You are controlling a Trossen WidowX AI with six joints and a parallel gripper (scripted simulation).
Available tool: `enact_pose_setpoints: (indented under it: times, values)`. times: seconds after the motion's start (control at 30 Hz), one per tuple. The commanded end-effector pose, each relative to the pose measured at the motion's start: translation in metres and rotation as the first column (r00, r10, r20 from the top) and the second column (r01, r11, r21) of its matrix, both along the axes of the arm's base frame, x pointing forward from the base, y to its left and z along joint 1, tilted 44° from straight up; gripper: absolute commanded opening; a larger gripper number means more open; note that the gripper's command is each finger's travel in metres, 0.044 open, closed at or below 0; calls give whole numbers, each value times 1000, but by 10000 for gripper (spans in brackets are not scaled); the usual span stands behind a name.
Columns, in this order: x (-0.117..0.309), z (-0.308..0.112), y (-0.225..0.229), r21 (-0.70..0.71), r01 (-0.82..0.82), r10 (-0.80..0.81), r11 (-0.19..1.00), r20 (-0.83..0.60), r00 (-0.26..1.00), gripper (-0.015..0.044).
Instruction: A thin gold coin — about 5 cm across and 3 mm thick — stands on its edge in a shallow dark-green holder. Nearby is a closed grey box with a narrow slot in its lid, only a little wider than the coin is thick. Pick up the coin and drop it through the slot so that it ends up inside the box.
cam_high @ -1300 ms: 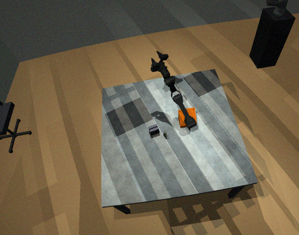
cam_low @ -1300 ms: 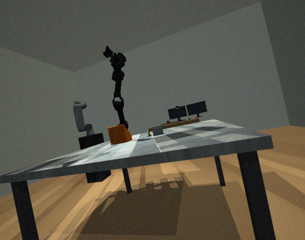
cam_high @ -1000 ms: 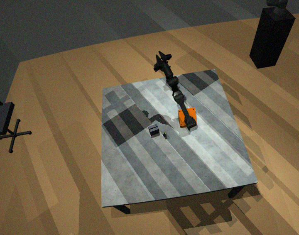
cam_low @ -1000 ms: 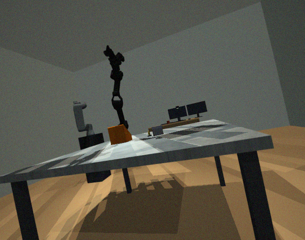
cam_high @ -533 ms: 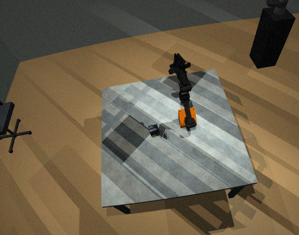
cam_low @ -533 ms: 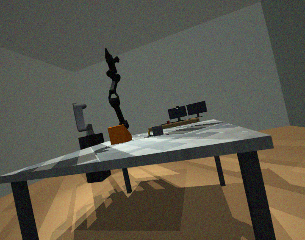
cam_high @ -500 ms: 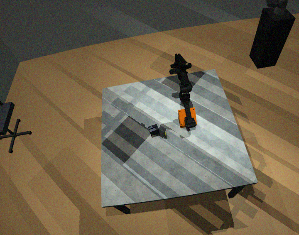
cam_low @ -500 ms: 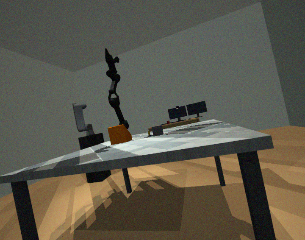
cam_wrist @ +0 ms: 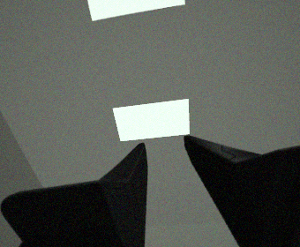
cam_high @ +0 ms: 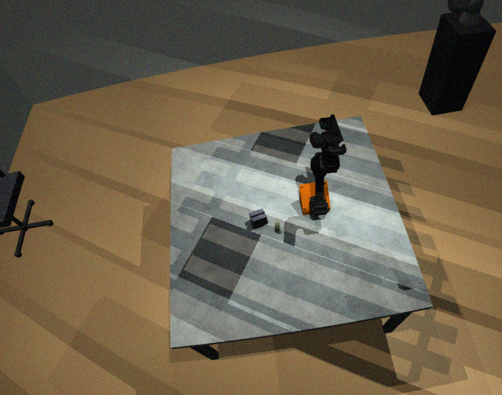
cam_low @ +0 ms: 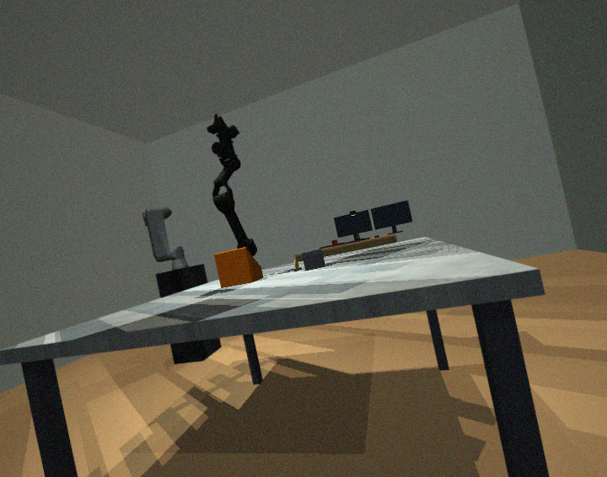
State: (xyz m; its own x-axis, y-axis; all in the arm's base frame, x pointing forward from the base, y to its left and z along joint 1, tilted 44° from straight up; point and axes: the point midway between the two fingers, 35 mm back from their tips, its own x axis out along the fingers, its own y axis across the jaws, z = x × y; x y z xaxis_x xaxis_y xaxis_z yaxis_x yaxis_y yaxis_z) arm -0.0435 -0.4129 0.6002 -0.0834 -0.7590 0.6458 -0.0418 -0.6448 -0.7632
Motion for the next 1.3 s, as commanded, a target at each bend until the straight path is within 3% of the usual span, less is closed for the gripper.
enact_pose_setpoints:
  times: [0.0, 0.37, 0.6, 0.77, 0.93, 1.13, 1.27]
  values:
    - [-9, 20, 28, -79, 79, -83, 994, -46, 995, 161]
    - [-36, 86, 159, -437, 418, -526, 797, -162, 835, 161]
    - [-27, 115, 278, -677, 571, -815, 464, -73, 575, 161]
    - [4, 119, 355, -805, 563, -934, 188, 31, 355, 161]
    - [34, 111, 421, -831, 545, -970, -115, 212, 117, 161]
    - [89, 87, 490, -783, 425, -887, -455, 442, -136, 161]
    - [120, 71, 516, -731, 343, -807, -590, 544, -229, 161]
